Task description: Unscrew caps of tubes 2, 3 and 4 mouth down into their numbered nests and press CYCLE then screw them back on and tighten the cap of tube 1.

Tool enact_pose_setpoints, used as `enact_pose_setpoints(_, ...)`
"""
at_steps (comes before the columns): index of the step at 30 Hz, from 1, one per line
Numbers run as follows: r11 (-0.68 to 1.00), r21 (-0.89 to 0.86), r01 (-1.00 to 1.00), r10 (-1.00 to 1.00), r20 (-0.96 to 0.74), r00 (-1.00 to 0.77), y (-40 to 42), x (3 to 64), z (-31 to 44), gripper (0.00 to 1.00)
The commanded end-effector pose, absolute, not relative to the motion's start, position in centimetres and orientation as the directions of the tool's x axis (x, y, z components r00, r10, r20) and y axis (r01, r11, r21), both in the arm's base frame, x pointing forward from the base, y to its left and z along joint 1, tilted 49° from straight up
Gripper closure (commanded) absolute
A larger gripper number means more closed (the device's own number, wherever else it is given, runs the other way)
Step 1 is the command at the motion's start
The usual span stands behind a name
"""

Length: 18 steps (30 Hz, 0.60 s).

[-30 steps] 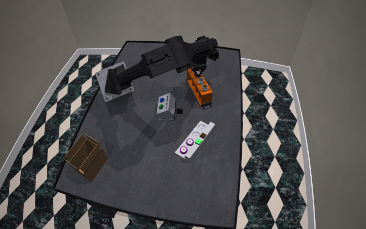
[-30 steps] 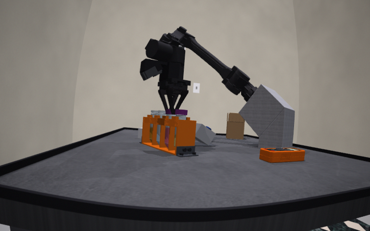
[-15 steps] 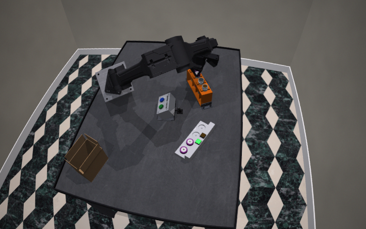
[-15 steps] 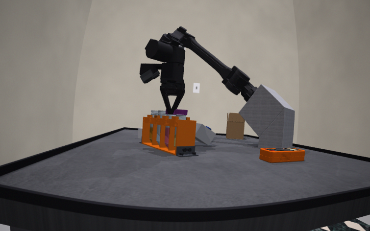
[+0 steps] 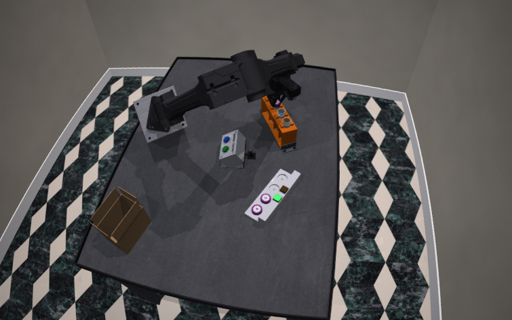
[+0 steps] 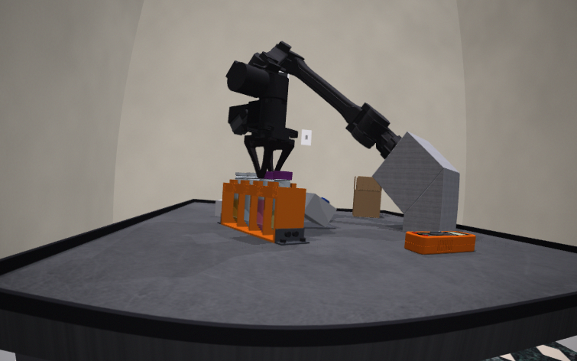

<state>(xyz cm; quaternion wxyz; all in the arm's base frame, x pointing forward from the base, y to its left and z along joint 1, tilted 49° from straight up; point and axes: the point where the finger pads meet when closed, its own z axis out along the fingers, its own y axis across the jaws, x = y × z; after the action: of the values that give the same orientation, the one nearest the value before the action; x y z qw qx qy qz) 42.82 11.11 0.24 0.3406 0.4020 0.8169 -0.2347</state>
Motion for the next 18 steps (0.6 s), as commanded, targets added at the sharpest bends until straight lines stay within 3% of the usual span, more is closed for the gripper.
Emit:
enact_pose_setpoints(1, 0.42, 0.087, 0.904, 0.627, -0.747, -0.219, 11.67, 43.21, 0.06, 1.0)
enact_pose_setpoints(10, 0.426, 0.099, 0.9, 0.63, -0.746, -0.216, 11.76, 43.37, 0.63, 1.0)
enact_pose_setpoints(11, 0.426, 0.099, 0.9, 0.63, -0.746, -0.216, 11.76, 43.37, 0.63, 0.51)
enact_pose_setpoints(18, 0.426, 0.099, 0.9, 0.63, -0.746, -0.216, 11.76, 43.37, 0.63, 0.51)
